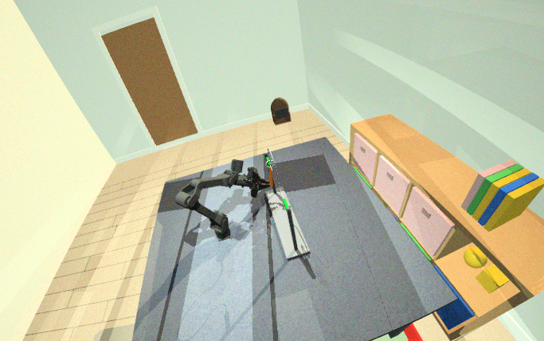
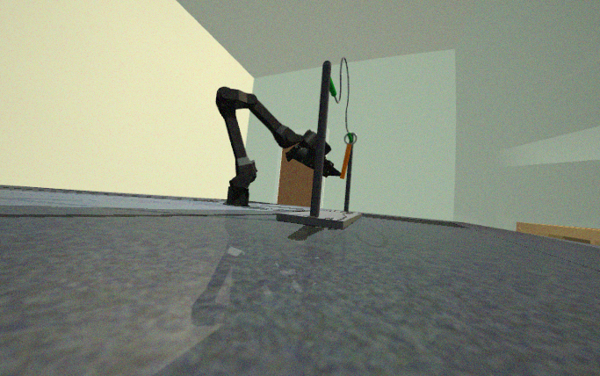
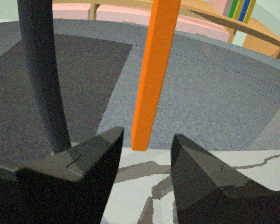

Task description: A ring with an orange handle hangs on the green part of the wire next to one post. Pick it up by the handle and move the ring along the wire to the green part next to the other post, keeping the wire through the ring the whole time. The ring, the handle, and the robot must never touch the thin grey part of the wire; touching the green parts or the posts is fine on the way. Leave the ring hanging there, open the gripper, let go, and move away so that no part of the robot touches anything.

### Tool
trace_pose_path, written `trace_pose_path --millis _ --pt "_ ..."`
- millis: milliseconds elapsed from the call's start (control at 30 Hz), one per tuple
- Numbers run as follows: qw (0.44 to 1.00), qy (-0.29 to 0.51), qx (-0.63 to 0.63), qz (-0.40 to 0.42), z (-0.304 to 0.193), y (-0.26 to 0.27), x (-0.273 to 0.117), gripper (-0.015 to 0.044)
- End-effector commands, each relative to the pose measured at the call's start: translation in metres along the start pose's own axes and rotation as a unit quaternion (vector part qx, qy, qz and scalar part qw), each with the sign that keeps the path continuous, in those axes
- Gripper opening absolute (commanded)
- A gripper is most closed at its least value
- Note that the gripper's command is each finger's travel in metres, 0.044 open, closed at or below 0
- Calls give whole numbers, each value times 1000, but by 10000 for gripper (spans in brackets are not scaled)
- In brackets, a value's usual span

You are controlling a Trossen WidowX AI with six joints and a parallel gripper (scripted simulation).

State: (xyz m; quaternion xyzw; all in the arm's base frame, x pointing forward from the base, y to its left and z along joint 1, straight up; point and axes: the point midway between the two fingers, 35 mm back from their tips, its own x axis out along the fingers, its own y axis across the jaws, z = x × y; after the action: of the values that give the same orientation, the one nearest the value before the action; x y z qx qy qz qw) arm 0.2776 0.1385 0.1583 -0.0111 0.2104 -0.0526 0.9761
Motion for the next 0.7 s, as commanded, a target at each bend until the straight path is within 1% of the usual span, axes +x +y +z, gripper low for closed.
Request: trace_pose_path --millis 0,400,667 --pt "1000 0 3 0 0 1 -5 160" --pt "1000 1 4 -1 0 0 -47 160" --pt "1000 0 4 -1 0 0 -49 160"
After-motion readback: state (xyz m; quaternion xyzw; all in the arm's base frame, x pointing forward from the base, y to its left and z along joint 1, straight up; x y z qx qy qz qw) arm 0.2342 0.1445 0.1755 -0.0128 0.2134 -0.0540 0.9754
